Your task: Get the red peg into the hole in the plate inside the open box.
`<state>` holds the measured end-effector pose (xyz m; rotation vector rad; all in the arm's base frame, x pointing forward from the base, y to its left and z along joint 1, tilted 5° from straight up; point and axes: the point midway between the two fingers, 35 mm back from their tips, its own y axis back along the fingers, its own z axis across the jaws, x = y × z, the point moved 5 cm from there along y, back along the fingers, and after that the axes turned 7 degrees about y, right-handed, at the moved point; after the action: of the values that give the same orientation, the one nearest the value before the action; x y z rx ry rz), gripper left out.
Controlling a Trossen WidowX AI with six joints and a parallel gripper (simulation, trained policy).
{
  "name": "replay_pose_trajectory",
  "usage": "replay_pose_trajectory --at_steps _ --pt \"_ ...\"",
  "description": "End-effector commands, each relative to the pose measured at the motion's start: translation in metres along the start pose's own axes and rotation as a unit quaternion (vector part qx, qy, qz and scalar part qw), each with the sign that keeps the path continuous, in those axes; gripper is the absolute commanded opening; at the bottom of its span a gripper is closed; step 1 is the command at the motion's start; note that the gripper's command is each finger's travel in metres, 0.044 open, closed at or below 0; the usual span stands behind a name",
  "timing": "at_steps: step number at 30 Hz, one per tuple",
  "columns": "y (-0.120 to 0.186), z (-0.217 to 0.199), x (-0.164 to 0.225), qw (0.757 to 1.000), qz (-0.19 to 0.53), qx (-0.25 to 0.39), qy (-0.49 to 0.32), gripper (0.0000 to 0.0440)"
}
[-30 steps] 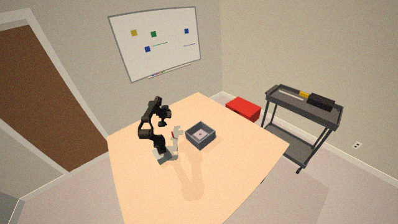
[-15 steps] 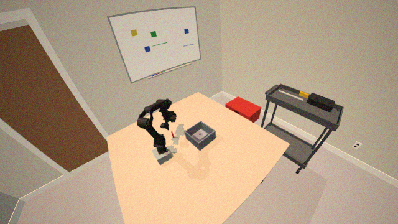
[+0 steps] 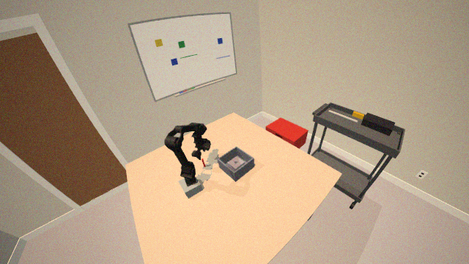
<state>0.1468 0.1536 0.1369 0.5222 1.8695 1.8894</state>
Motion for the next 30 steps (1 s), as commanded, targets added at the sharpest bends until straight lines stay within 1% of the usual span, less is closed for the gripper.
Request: replay_pose_trajectory --at_steps 1,16,18,20,25,30 --pt "-0.011 0.000 0.000 1.000 0.007 0.014 0.003 0.0440" --pt "-0.067 0.003 -0.001 1.000 0.003 0.026 0.006 0.0440" --pt "-0.073 0.003 -0.002 1.000 0.002 0.029 0.008 0.0429" --pt "-0.080 0.002 -0.001 0.999 0.003 0.033 0.008 0.0390" --pt "-0.095 -0.002 -0.001 0.999 0.006 0.049 0.007 0.0258" --pt "-0.102 -0.005 -0.001 0.998 0.009 0.069 0.006 0.0133"
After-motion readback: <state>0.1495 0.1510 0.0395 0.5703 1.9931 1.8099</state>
